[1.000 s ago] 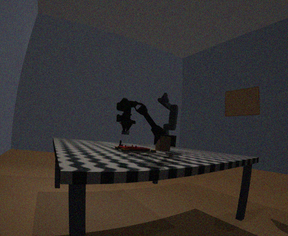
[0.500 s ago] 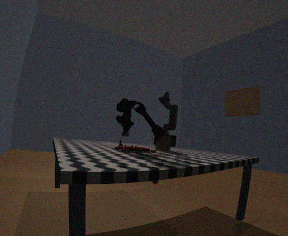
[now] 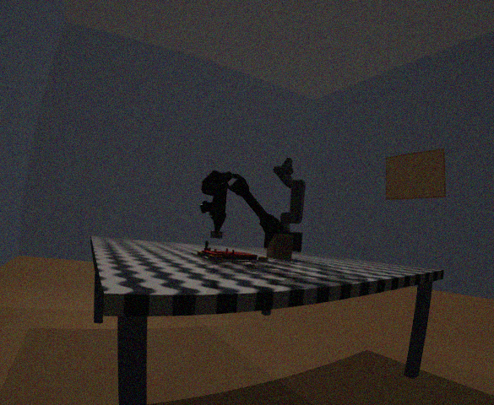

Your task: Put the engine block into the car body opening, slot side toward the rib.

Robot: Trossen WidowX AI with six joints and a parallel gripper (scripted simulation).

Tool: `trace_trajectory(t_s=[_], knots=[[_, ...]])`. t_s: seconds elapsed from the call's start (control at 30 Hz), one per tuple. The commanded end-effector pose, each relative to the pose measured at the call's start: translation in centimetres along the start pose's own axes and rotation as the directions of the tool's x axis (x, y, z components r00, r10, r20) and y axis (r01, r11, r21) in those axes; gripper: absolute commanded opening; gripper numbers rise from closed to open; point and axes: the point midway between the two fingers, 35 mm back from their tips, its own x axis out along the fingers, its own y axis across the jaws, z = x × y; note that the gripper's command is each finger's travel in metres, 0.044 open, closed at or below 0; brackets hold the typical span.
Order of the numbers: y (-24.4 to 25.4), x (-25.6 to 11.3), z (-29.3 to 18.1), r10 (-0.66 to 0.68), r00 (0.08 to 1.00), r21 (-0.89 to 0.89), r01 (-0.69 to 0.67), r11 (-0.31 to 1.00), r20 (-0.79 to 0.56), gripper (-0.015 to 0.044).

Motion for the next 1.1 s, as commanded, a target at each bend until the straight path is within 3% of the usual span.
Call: trace_trajectory(t_s=[0.0,0.83,1.03,1.07], knots=[[1.1,0.3,-0.3,0.007,1.0,-0.065,-0.007,0.998,0.001,0.0],[7.1,3.4,-3.0,0.005,1.0,-0.474,-0.004,0.881,0.002,0.0],[7.1,3.4,-3.0,0.005,1.0,-0.485,-0.004,0.875,0.002,0.0157],[7.1,3.4,-3.0,0.005,1.0,-0.486,-0.004,0.874,0.002,0.0158]])
